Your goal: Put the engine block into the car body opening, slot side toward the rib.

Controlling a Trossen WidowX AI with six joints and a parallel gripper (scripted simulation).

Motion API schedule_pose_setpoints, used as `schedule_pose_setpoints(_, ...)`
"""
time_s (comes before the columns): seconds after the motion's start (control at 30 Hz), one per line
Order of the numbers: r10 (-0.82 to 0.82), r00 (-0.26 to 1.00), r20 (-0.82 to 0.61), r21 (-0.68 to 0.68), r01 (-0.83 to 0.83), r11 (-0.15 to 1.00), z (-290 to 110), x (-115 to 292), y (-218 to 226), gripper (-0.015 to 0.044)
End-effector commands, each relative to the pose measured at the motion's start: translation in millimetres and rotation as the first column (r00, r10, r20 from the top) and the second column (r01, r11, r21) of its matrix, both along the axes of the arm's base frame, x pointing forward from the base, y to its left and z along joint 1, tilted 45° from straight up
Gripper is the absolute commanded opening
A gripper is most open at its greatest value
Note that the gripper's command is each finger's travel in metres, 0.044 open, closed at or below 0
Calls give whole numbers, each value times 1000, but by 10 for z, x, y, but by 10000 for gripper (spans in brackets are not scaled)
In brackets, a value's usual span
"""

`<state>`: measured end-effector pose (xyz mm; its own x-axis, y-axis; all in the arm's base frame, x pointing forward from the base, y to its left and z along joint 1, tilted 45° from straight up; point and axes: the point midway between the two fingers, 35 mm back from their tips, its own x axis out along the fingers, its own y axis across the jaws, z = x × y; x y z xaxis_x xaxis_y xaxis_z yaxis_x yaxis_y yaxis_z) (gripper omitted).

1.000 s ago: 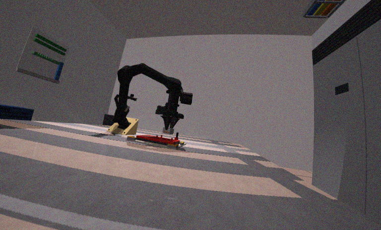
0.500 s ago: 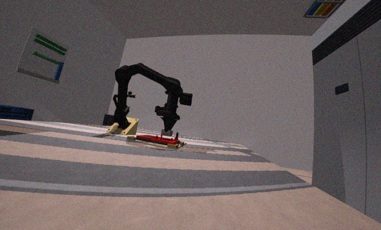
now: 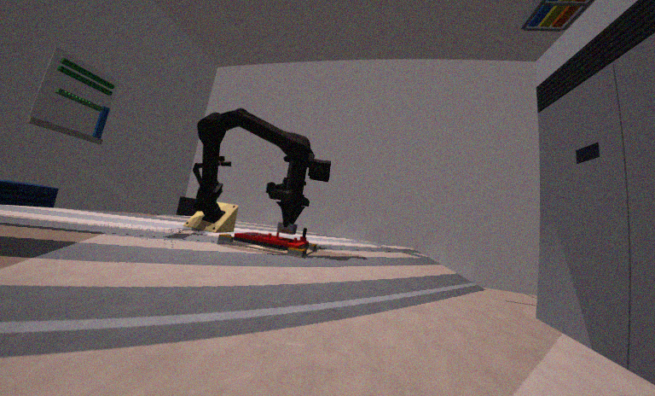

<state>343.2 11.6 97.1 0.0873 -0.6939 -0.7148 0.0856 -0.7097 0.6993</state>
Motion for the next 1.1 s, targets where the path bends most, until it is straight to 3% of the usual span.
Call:
schedule_pose_setpoints(0.0,-15,1000,17,0,15,1000,5,10,-1,159)
schedule_pose_setpoints(1.07,-1,1000,4,-2,1,1000,-4,10,1,159)
